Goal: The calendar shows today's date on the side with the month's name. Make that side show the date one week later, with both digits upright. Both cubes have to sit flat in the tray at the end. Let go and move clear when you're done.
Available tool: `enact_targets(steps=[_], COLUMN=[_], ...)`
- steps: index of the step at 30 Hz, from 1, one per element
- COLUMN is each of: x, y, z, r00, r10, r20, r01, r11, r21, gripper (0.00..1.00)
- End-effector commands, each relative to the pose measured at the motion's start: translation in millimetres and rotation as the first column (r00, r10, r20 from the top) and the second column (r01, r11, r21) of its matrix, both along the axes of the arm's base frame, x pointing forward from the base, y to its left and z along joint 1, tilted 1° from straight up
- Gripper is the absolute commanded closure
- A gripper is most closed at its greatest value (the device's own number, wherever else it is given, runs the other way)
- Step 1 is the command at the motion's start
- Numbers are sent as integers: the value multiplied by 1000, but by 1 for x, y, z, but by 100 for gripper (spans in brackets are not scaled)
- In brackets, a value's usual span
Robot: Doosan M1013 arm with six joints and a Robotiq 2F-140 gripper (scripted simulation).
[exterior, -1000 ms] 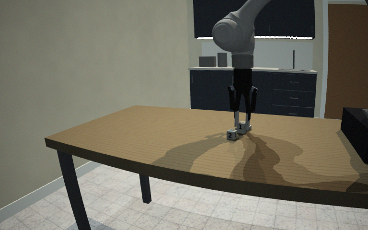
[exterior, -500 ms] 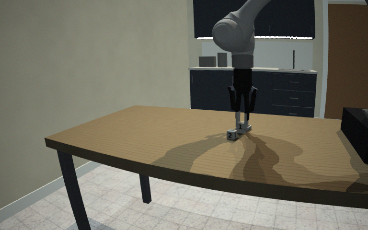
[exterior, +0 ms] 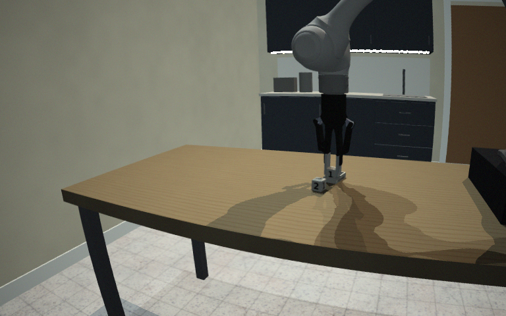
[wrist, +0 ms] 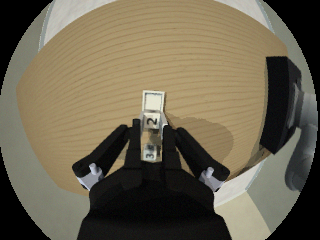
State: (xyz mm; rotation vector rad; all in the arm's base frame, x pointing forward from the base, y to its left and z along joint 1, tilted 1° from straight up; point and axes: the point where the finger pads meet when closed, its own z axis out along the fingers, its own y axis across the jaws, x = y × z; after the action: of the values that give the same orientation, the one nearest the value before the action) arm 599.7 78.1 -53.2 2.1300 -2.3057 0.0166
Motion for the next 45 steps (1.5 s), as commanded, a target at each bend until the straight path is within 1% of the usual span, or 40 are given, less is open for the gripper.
enact_targets(steps=[1,18,23,27,34,37,39,42,45], x=[0,0,0,0,0,0,0,-1,-1], y=[0,0,0,0,1,1,1,1,1], z=[0,0,3,19,70,89,89,98,100], r00=[1000,1000,1000,1000,1000,1000,1000,1000,1000], r10=[0,0,0,0,0,0,0,0,0], r20=[0,0,0,0,0,0,0,0,0], r01=[0,0,0,0,0,0,0,0,0], r11=[1000,1000,1000,1000,1000,1000,1000,1000,1000], r21=[0,0,0,0,0,0,0,0,0], gripper=[75,75,75,75,75,75,75,75,75])
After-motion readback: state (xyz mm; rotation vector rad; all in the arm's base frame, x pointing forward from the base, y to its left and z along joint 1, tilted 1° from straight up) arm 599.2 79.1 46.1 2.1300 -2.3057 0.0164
